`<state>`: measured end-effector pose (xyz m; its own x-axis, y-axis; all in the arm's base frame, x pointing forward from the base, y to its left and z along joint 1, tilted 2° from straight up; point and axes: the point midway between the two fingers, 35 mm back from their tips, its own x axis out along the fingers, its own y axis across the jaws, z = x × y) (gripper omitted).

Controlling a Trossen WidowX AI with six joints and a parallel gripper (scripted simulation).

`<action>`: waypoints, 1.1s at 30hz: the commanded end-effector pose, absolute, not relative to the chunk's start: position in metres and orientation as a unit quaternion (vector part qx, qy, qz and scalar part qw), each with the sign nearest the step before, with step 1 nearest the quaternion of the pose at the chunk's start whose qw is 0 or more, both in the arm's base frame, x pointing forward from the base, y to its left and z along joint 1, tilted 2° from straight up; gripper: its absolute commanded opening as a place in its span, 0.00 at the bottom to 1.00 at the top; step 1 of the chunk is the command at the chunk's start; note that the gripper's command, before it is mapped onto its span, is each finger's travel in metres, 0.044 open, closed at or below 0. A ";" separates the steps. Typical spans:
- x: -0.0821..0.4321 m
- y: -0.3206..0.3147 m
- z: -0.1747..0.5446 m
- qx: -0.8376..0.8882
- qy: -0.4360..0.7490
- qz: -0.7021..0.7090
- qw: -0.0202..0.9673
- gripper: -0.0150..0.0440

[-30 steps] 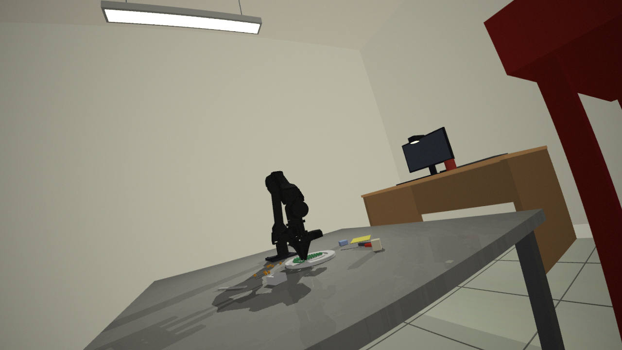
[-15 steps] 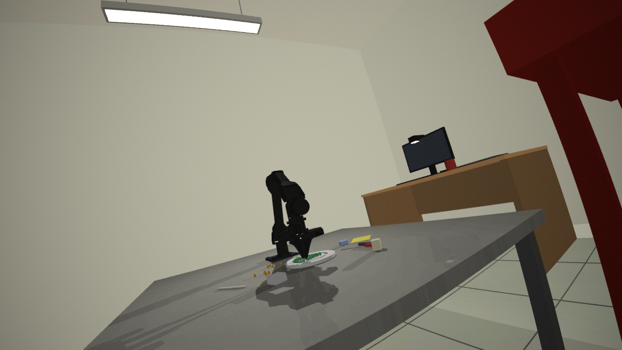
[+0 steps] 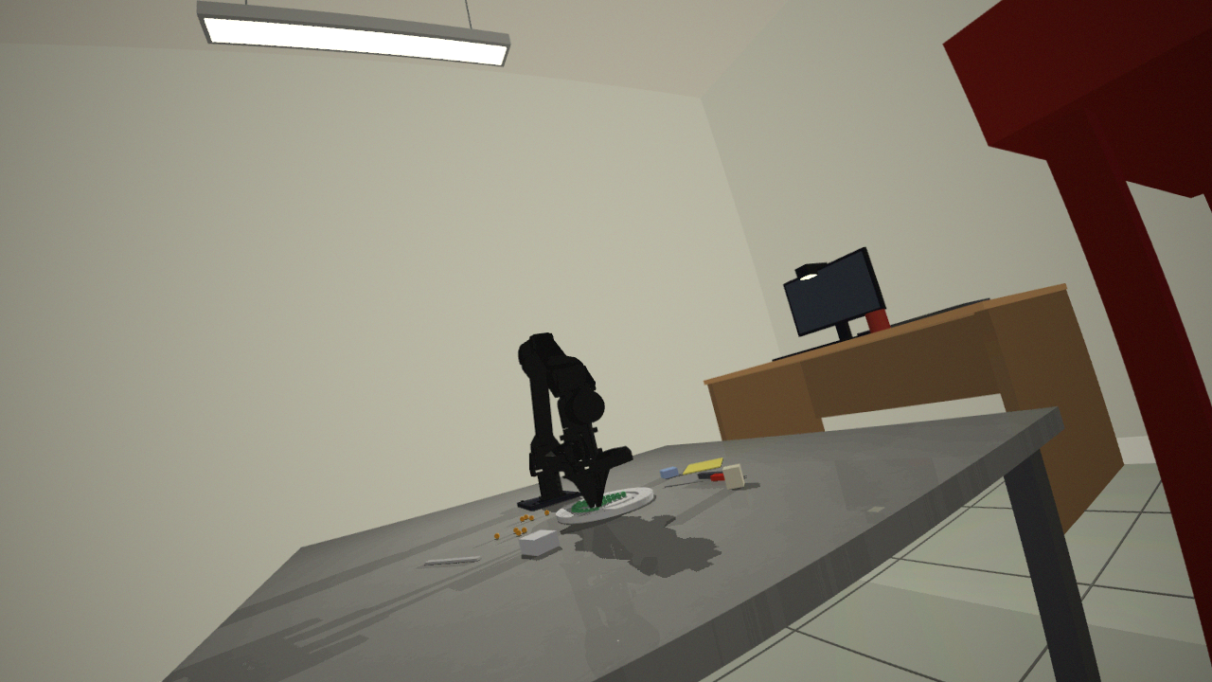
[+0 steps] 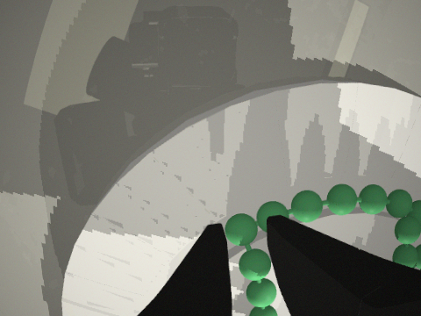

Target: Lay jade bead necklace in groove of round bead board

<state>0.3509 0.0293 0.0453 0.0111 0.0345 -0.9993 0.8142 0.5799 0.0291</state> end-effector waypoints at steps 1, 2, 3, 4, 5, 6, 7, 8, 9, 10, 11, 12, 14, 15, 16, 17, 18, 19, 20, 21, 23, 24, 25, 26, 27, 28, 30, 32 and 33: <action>0.351 0.029 0.046 0.337 0.630 -0.311 0.627 0.52; 0.351 0.029 0.046 0.337 0.630 -0.311 0.627 0.57; 0.351 0.029 0.046 0.337 0.630 -0.311 0.627 0.61; 0.351 0.029 0.046 0.337 0.630 -0.311 0.627 0.65; 0.351 0.029 0.046 0.337 0.630 -0.311 0.627 0.70; 0.351 0.029 0.046 0.337 0.630 -0.311 0.627 0.74; 0.351 0.029 0.046 0.337 0.630 -0.311 0.627 0.79; 0.351 0.029 0.046 0.337 0.630 -0.311 0.627 0.83; 0.351 0.029 0.048 0.337 0.630 -0.312 0.626 0.88; 0.351 0.029 0.049 0.338 0.631 -0.312 0.625 0.92; 0.350 0.029 0.050 0.338 0.631 -0.313 0.624 0.97; 0.351 0.029 0.047 0.337 0.631 -0.312 0.626 1.00; 0.351 0.029 0.050 0.338 0.631 -0.313 0.624 1.00; 0.351 0.029 0.051 0.339 0.631 -0.313 0.624 1.00; 0.351 0.029 0.051 0.339 0.631 -0.313 0.624 1.00; 0.351 0.029 0.051 0.339 0.631 -0.313 0.624 1.00; 0.351 0.029 0.051 0.339 0.631 -0.313 0.624 1.00; 0.351 0.029 0.051 0.339 0.631 -0.313 0.624 1.00; 0.351 0.029 0.051 0.339 0.631 -0.313 0.624 1.00; 0.351 0.029 0.051 0.339 0.631 -0.313 0.624 1.00; 0.351 0.029 0.051 0.339 0.631 -0.313 0.624 1.00; 0.351 0.029 0.051 0.339 0.631 -0.313 0.624 1.00; 0.351 0.029 0.051 0.339 0.631 -0.313 0.624 1.00; 0.351 0.029 0.051 0.339 0.631 -0.313 0.624 1.00; 0.351 0.029 0.051 0.339 0.631 -0.313 0.624 1.00; 0.351 0.029 0.051 0.339 0.631 -0.313 0.624 1.00; 0.351 0.029 0.051 0.339 0.631 -0.313 0.624 1.00; 0.351 0.029 0.051 0.339 0.631 -0.313 0.624 1.00; 0.351 0.029 0.051 0.339 0.631 -0.313 0.624 1.00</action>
<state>0.3512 0.0287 0.0505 0.0089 0.0343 -0.9994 0.8152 0.5785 0.0272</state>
